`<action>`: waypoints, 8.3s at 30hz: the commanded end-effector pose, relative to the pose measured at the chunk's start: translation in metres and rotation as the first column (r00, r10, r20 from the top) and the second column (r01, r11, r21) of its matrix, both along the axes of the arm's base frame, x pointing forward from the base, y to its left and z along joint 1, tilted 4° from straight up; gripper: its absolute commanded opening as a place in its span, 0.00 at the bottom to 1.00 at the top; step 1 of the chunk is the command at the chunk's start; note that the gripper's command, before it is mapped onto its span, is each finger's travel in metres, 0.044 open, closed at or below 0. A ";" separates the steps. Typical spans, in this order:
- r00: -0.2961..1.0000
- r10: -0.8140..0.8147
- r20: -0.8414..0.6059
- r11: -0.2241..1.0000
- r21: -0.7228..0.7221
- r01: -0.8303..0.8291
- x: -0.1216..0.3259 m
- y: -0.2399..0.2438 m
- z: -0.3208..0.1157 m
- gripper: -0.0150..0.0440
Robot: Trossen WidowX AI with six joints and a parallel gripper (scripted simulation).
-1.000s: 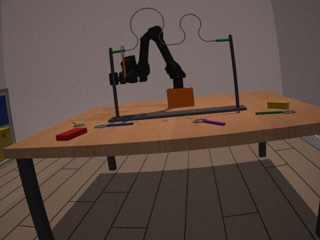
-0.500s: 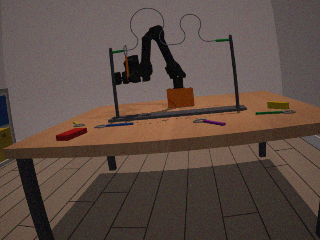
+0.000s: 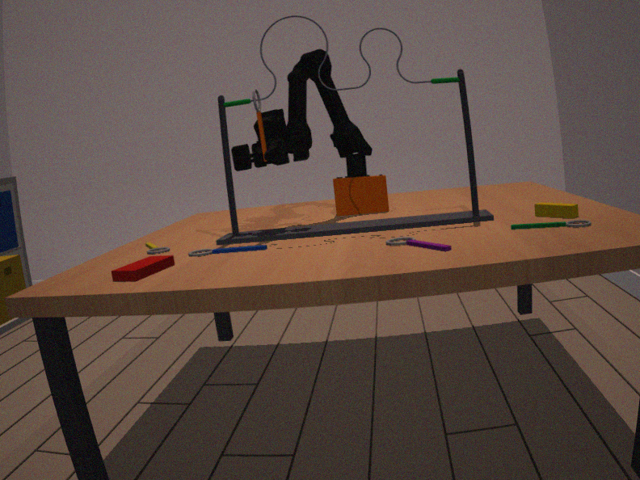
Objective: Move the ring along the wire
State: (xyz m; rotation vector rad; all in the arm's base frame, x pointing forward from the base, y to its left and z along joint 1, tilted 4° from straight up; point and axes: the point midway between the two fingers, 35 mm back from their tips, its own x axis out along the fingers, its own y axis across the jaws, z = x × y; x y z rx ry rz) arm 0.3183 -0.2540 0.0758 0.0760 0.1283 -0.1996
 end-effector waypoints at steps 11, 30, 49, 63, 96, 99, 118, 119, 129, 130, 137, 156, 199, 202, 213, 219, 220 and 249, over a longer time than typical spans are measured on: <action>0.999 -0.014 0.035 0.988 0.153 0.008 0.007 0.035 0.005 0.00; 0.996 -0.046 0.078 0.867 0.498 0.001 0.018 0.094 0.031 0.00; 0.998 0.063 -0.017 0.658 0.753 -0.028 0.000 0.133 0.071 0.00; 0.979 0.203 -0.034 0.426 0.903 -0.057 -0.017 0.152 0.112 0.00; 0.956 0.272 0.105 -0.016 0.994 -0.105 -0.026 0.160 0.185 0.00; 0.956 0.264 0.125 -0.064 0.992 -0.112 -0.026 0.159 0.193 0.00; 0.968 0.142 0.206 -0.349 0.926 -0.146 -0.017 0.148 0.244 0.00; 0.969 0.133 0.206 -0.358 0.922 -0.147 -0.017 0.148 0.246 0.00; 0.969 0.107 0.221 -0.428 0.890 -0.156 -0.016 0.140 0.260 0.00; 0.969 0.106 0.222 -0.432 0.888 -0.156 -0.016 0.140 0.261 0.00; 0.969 0.100 0.227 -0.457 0.875 -0.158 -0.017 0.135 0.268 0.00; 0.971 0.117 0.207 -0.406 0.903 -0.143 -0.017 0.130 0.274 0.00; 0.979 0.184 0.083 -0.073 0.995 -0.070 -0.017 0.134 0.263 0.00; 0.980 0.187 0.074 -0.050 0.997 -0.066 -0.017 0.135 0.262 0.00; 0.980 0.195 0.041 0.035 0.998 -0.048 -0.017 0.135 0.258 0.00; 0.980 0.198 0.022 0.082 0.996 -0.039 -0.017 0.135 0.256 0.00; 0.980 0.199 0.019 0.090 0.995 -0.038 -0.017 0.135 0.256 0.00; 0.976 0.199 -0.083 0.343 0.939 0.010 -0.018 0.134 0.246 0.00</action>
